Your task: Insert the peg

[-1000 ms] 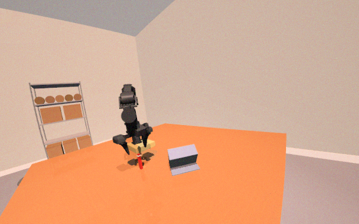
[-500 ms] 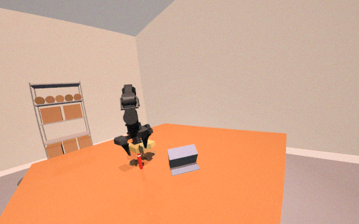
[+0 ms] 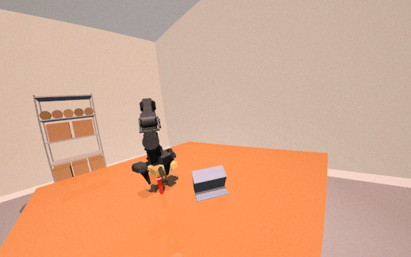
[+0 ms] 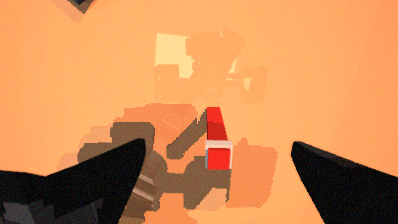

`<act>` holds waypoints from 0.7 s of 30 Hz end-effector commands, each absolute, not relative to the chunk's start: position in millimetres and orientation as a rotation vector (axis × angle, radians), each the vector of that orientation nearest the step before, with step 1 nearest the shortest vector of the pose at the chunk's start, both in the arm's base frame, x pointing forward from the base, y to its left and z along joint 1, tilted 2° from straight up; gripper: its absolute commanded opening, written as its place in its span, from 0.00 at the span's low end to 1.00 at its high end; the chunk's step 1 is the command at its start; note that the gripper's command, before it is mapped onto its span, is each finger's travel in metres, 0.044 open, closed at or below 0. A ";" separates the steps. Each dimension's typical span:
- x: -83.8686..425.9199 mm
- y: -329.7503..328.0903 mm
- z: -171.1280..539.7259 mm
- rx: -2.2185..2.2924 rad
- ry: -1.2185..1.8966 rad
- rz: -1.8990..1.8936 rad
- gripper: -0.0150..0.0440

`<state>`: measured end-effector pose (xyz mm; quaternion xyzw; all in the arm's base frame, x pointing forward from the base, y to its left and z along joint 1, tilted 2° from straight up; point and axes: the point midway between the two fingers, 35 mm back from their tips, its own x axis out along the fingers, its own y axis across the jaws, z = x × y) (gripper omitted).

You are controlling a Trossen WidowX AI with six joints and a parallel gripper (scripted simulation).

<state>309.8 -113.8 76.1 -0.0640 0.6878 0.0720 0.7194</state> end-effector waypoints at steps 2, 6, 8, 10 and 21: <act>309.9 -114.2 67.8 -0.147 1.522 0.159 1.00; 309.9 -114.0 61.4 -0.147 1.522 0.159 1.00; 309.8 -113.9 58.1 -0.147 1.522 0.159 1.00; 309.7 -113.7 54.9 -0.147 1.522 0.159 1.00; 309.3 -112.8 47.6 -0.143 1.522 0.162 0.87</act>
